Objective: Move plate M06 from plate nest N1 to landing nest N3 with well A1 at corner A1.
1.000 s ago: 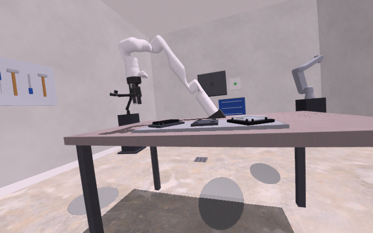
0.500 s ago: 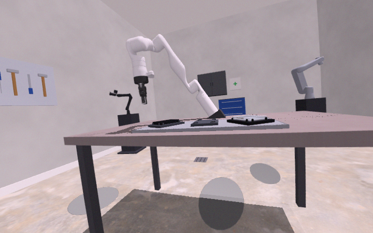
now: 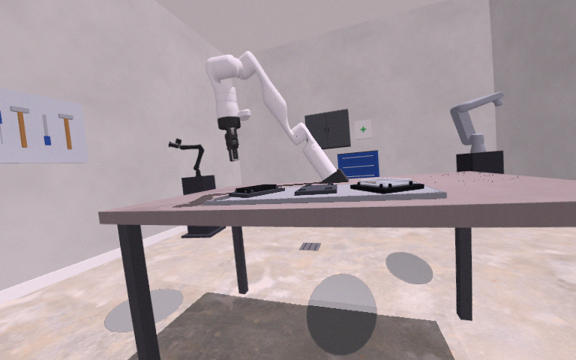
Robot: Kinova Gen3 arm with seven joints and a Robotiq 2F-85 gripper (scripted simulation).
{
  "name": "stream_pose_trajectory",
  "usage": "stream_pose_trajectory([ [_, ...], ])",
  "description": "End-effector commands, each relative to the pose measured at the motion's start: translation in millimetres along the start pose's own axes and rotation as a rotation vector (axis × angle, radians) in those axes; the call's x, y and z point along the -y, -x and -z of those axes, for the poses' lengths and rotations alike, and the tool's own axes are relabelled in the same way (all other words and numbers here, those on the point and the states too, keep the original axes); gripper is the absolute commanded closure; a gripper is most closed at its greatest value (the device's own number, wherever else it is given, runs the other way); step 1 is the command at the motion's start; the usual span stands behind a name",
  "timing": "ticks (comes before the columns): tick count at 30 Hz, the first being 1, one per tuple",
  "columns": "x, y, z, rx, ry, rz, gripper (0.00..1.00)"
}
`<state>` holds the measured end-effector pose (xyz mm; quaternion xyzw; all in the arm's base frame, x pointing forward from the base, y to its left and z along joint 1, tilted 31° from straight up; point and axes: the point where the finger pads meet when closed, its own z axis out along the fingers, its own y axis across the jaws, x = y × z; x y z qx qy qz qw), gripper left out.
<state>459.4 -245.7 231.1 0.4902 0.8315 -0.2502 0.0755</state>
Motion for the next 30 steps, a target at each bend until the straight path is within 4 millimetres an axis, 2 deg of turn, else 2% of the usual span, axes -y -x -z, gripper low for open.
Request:
stream_pose_trajectory([
  [1, -9, -9, -1, 0.006, 0.001, 0.046, 0.0],
  [11, -27, -32, -5, 0.009, 0.001, 0.136, 0.0],
  [17, -38, -48, -8, 0.017, -0.001, 0.375, 0.0],
  [19, -38, -48, -8, 0.017, -0.001, 0.375, 0.0],
  [30, -59, -76, -13, 0.033, -0.003, 0.811, 0.0],
])
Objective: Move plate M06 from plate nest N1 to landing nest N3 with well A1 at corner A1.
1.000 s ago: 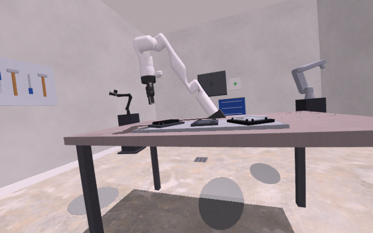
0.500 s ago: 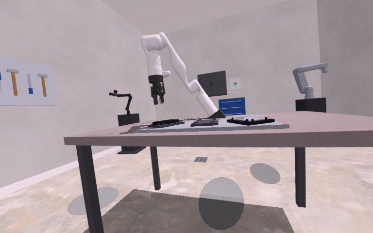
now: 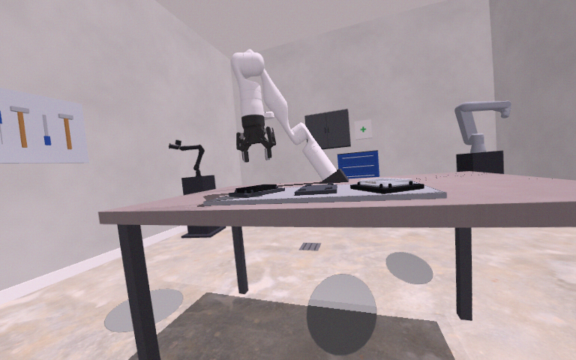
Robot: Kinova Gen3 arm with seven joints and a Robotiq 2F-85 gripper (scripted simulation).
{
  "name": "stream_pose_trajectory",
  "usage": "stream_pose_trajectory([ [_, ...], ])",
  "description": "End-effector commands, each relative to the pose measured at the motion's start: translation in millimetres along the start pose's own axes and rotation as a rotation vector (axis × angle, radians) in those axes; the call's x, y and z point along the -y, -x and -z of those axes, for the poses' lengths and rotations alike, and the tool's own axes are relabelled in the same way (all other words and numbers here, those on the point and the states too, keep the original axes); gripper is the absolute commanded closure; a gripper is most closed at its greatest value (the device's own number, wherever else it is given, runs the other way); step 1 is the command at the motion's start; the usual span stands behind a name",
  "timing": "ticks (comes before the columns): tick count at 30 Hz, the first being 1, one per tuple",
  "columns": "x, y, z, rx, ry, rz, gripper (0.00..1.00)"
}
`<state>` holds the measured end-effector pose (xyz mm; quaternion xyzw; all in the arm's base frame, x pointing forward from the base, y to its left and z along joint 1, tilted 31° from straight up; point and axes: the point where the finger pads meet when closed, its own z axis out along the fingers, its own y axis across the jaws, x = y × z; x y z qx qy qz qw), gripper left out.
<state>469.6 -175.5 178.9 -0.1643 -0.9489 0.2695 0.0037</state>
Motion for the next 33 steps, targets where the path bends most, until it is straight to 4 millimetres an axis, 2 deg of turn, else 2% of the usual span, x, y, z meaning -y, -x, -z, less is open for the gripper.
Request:
stream_pose_trajectory([
  [1, -12, -3, -4, 0.001, 0.001, 0.136, 0.0],
  [4, -21, -5, -5, 0.006, 0.001, 0.256, 0.0],
  [6, -21, -5, -5, 0.006, 0.001, 0.256, 0.0],
  [18, -60, -13, -9, 0.026, 0.001, 0.735, 0.0],
  [21, -74, -14, -8, 0.032, 0.006, 0.737, 0.0],
  [24, -76, -14, -9, 0.03, 0.003, 0.72, 0.0],
  [33, -106, -19, -11, 0.034, 0.006, 0.72, 0.0],
])
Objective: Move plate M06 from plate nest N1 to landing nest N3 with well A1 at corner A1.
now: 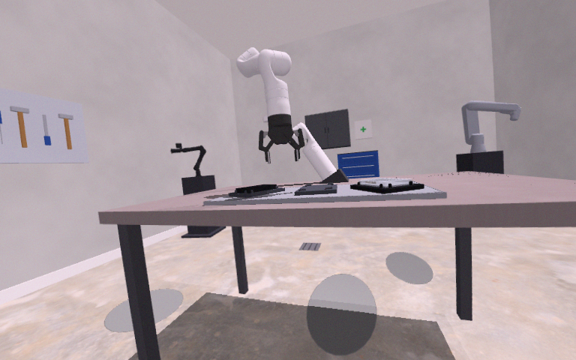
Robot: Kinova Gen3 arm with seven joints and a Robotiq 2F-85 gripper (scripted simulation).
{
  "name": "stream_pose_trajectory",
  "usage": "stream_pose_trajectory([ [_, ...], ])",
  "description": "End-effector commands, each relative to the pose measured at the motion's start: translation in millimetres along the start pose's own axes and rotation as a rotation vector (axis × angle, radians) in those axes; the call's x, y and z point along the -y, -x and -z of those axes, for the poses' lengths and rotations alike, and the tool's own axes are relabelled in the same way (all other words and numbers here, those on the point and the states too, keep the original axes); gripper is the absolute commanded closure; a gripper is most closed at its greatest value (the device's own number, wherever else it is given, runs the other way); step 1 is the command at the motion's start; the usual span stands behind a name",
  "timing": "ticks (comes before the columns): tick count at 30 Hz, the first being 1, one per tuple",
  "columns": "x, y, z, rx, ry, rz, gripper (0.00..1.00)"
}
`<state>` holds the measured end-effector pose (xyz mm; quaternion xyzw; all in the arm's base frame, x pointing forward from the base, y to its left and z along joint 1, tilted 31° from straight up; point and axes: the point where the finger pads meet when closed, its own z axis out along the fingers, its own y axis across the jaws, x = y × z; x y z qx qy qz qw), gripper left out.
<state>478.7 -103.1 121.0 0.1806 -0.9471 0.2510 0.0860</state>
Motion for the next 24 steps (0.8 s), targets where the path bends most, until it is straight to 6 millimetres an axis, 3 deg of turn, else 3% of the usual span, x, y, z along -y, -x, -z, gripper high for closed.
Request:
stream_pose_trajectory([
  [1, -15, 12, 0, 0.009, -0.002, 0.006, 0.0],
  [24, -71, 41, -8, 0.005, 0.002, 0.004, 0.0],
])
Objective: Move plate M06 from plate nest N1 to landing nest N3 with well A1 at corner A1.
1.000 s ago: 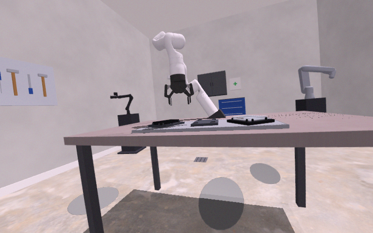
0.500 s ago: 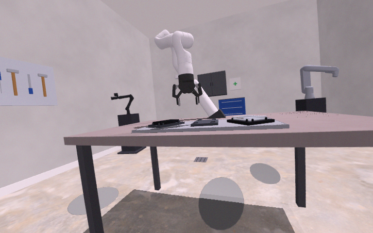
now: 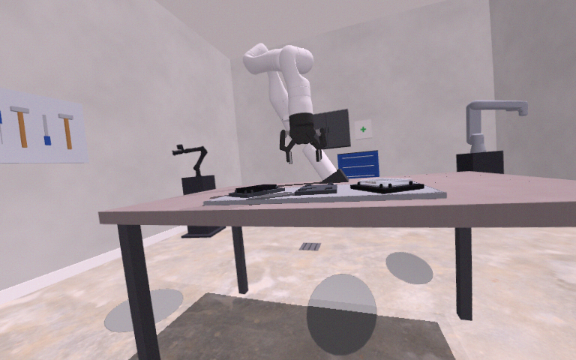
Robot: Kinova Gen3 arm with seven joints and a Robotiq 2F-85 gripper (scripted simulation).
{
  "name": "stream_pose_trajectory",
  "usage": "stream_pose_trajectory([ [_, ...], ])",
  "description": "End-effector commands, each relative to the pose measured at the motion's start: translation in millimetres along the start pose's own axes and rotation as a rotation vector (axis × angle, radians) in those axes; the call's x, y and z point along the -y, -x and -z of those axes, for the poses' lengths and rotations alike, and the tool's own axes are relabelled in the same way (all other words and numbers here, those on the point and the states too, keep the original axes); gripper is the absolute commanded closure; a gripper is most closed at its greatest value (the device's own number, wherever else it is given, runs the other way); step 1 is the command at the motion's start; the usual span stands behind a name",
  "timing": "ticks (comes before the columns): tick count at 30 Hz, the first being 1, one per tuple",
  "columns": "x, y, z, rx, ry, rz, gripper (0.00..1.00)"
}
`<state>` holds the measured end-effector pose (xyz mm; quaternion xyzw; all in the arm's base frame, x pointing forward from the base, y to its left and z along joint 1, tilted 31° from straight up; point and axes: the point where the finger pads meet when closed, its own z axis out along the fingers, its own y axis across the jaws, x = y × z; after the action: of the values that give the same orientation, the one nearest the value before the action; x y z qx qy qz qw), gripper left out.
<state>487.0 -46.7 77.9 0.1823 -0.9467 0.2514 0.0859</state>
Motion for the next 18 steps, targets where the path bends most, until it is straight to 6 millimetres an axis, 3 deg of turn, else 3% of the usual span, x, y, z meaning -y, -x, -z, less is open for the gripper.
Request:
stream_pose_trajectory([
  [1, -12, 7, 0, 0.003, 0.003, 0.0, 0.0],
  [18, -55, 30, -6, -0.002, 0.001, 0.0, 0.0],
])
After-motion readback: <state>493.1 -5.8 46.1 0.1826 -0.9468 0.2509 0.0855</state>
